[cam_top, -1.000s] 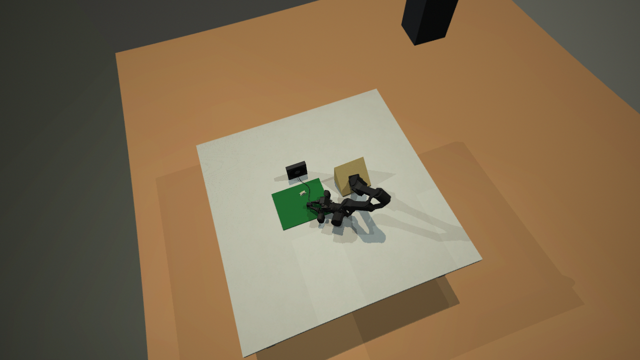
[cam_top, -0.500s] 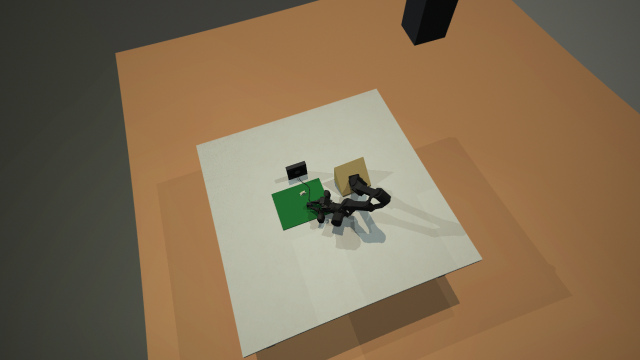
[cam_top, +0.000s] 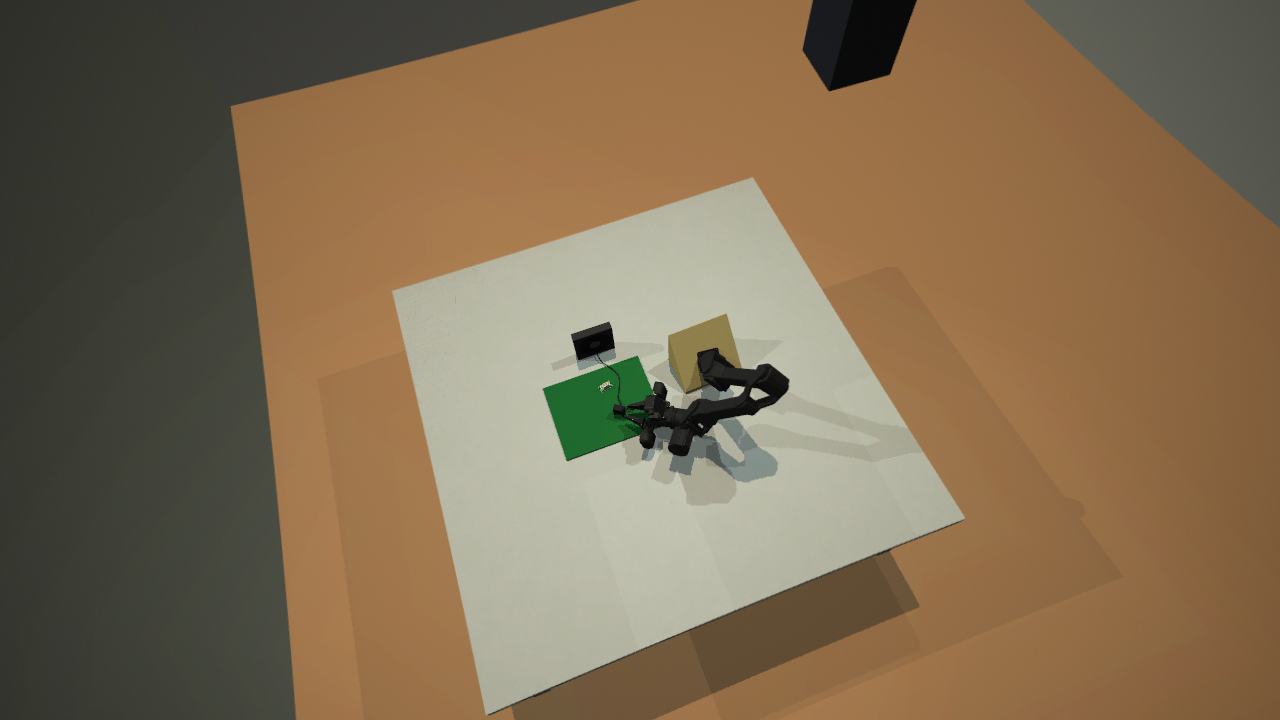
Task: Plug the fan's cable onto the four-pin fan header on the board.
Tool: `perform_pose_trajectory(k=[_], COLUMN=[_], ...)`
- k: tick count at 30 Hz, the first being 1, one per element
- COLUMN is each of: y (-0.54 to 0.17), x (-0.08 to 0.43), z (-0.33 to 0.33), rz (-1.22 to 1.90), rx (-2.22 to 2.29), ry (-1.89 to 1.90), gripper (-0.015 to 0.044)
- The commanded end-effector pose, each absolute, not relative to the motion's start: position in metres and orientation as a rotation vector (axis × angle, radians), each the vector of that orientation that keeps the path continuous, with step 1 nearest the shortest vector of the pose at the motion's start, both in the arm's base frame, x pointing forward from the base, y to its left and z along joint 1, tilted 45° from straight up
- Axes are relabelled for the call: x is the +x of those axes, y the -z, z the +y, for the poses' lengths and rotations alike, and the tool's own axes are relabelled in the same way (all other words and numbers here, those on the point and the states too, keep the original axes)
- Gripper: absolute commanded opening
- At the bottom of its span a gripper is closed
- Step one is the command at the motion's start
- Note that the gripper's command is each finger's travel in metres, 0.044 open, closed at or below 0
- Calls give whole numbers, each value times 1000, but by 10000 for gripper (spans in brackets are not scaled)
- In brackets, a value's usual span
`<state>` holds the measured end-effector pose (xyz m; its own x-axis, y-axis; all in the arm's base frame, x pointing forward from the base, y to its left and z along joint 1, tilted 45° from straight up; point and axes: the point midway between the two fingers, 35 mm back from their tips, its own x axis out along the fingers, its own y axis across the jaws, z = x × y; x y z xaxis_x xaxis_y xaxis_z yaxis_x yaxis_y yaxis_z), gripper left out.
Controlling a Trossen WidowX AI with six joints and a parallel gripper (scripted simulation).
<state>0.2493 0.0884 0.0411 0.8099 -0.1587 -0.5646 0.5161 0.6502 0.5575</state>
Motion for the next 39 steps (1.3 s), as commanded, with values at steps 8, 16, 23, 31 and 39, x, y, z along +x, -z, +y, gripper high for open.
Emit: perform_pose_trajectory(k=[8,16,23,31,39], y=[-67,-84,-99,-105,-96], x=[232,215,200,191,193], z=[89,84,77,69,64], rz=[497,496,492,516,673], rx=[783,782,781,751,607], ry=[407,406,403,409,450], gripper=[140,140,140,219,429])
